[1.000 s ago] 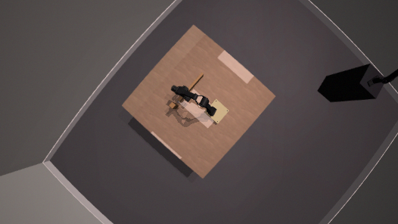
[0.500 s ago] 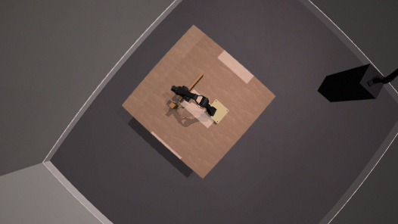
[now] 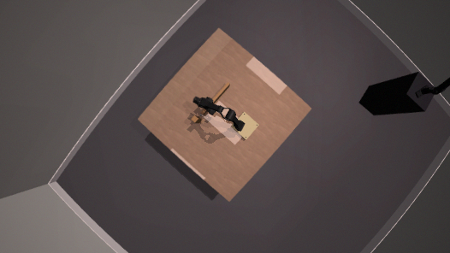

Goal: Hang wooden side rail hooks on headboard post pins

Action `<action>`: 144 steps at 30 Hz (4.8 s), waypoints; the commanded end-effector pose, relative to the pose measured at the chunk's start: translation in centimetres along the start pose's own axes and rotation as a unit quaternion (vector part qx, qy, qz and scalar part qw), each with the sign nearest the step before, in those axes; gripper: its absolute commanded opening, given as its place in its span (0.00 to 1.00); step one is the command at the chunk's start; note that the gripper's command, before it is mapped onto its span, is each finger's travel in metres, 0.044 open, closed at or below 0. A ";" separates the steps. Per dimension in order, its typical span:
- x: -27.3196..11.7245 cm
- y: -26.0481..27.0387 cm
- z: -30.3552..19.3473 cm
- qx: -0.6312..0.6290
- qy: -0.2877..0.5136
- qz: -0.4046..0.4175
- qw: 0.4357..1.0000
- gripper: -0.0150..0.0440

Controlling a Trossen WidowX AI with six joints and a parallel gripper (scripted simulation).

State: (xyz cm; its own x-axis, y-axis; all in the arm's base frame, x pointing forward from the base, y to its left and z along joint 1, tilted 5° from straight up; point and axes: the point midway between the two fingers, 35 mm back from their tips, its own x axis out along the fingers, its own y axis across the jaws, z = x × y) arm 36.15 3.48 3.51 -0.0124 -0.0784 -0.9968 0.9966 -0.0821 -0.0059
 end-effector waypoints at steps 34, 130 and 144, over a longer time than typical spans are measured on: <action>-0.1 0.0 -0.5 0.001 0.002 0.003 1.000 0.25; -0.1 0.0 -1.5 0.001 0.003 0.003 1.000 0.25; 0.0 0.0 -1.6 0.001 0.003 0.003 1.000 0.25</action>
State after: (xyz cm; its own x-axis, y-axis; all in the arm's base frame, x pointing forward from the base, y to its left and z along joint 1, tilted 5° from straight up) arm 36.20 4.88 3.32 -0.0102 -0.0794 -0.9968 0.9968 -0.0800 -0.0038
